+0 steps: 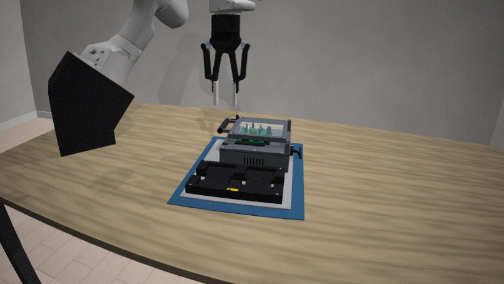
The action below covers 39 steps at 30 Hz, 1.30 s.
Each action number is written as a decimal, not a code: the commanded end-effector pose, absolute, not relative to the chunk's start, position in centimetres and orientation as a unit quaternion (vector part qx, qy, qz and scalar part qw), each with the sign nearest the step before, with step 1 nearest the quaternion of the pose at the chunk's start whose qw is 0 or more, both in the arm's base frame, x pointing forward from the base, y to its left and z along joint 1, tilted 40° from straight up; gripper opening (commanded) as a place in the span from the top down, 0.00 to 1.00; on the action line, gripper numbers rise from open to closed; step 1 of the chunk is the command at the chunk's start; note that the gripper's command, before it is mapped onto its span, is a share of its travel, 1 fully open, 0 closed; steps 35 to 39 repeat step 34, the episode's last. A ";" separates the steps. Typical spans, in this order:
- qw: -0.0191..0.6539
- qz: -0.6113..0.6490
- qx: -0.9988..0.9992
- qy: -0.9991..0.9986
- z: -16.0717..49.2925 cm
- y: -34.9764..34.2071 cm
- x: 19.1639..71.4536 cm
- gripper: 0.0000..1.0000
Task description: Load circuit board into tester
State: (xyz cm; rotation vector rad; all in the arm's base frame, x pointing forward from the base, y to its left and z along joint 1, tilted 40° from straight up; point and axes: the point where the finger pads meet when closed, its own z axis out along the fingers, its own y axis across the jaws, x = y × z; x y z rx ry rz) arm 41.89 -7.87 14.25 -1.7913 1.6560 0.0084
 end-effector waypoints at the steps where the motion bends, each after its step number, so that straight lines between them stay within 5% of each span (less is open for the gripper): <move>1: 0.344 0.018 -0.681 0.647 14.6 -7.7 41.3 0.70; 16: 0.344 0.018 -0.681 0.647 15.4 -8.2 40.8 0.70; 17: 0.344 0.018 -0.681 0.647 15.4 -8.2 40.8 0.00; 39: 0.344 0.018 -0.681 0.647 15.4 -8.2 40.8 0.00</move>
